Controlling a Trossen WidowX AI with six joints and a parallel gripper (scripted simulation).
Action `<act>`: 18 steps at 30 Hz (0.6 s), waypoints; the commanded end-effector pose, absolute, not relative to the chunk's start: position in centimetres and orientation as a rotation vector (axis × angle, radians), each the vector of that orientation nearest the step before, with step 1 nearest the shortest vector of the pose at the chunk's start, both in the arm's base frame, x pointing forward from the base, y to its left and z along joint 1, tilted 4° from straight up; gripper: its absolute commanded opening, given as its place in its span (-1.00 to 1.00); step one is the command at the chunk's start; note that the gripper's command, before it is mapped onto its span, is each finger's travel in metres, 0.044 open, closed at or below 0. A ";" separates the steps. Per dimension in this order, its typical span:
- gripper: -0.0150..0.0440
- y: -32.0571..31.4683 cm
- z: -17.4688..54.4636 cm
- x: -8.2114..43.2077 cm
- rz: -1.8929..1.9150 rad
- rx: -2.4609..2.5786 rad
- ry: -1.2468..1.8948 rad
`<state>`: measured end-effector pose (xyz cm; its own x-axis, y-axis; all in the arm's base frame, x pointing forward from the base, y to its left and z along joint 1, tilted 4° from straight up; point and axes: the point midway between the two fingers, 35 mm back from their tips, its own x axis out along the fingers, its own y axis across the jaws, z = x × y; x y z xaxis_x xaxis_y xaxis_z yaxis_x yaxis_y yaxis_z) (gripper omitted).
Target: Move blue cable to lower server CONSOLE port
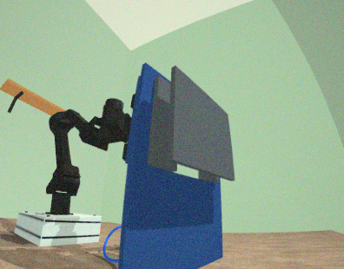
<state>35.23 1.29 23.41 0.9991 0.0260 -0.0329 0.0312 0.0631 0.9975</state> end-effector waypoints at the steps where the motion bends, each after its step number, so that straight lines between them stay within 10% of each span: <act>1: 0.32 1.1 23.9 35.9 0.005 1.509 0.037; 18: 0.32 0.6 24.0 38.5 0.007 1.509 0.035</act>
